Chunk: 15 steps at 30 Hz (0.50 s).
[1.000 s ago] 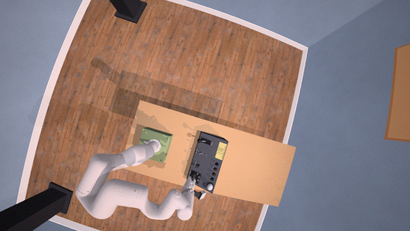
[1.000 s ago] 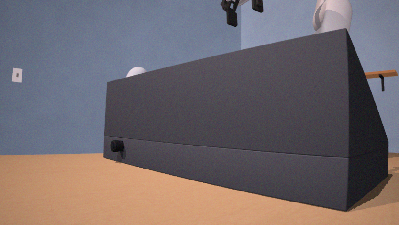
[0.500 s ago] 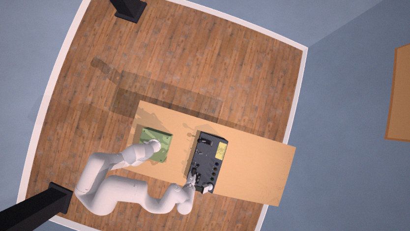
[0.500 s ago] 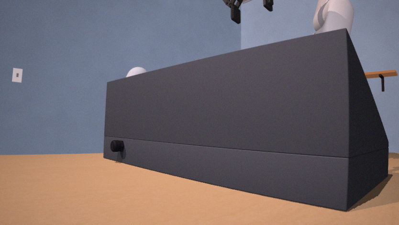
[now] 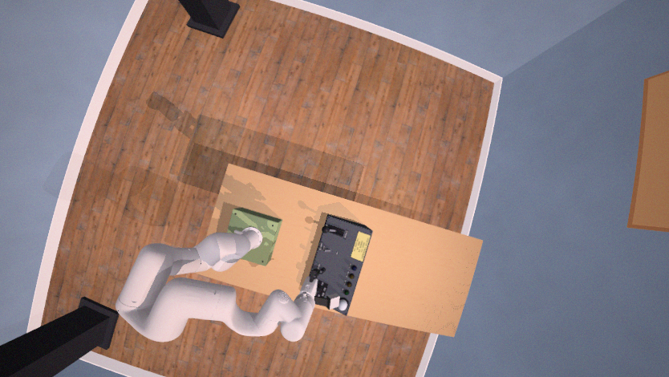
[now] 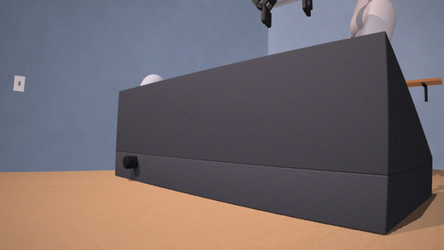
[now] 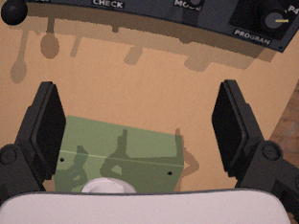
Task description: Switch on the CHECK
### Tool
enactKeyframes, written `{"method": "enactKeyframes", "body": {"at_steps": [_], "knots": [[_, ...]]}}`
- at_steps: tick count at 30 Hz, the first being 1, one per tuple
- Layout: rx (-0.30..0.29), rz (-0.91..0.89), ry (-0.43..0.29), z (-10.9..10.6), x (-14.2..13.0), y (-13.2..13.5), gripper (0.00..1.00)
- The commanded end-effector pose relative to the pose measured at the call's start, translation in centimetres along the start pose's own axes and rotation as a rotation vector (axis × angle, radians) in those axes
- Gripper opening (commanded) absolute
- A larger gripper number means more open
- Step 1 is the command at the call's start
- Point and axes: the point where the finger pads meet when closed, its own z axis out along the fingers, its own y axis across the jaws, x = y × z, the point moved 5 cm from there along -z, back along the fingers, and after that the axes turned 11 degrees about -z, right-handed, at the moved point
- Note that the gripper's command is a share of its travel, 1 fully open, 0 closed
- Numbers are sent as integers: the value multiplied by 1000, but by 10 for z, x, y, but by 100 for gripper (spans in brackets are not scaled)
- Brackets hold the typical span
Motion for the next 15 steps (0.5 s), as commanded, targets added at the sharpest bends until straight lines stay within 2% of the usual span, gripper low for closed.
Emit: {"method": "enactKeyframes", "body": {"at_steps": [1,3,5,15], "knots": [[-2,-2,4,-1,1,0,100],[-2,-2,4,-1,1,0,100],[-8,-140,110,8,-3,-16,100],[-8,-140,110,8,-3,-16,100]]}}
